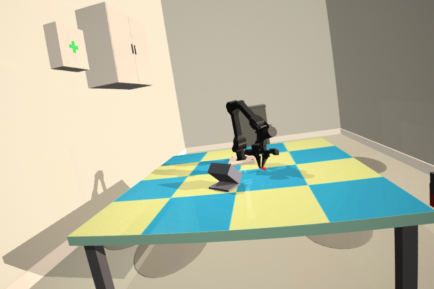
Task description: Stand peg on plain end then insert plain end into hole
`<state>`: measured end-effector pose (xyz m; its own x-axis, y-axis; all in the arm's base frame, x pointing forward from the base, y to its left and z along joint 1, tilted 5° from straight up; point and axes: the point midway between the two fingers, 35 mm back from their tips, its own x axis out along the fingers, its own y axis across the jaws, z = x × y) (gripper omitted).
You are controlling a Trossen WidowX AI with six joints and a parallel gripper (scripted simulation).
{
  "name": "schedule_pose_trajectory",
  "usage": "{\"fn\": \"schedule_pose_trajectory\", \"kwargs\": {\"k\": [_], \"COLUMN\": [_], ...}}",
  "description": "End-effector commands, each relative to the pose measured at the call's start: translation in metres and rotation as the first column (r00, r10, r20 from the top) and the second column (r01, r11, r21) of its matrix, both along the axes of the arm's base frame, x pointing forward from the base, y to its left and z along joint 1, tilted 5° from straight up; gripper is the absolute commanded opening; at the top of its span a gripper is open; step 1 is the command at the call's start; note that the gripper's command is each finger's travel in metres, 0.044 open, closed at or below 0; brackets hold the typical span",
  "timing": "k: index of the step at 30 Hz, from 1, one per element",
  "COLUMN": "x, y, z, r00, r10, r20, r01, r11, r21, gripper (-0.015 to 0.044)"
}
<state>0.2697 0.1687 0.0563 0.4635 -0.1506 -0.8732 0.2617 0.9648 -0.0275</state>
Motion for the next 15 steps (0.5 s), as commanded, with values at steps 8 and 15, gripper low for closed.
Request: {"fn": "schedule_pose_trajectory", "kwargs": {"k": [8, 15], "x": [-0.0065, -0.0107], "y": [0.0010, 0.0022], "z": [0.0028, 0.0048], "r00": [0.996, 0.989], "r10": [0.001, 0.004], "r20": [0.087, 0.145], "r01": [0.002, 0.002], "r11": [1.000, 0.999], "r21": [-0.026, -0.042], "gripper": [0.0049, 0.0049]}}
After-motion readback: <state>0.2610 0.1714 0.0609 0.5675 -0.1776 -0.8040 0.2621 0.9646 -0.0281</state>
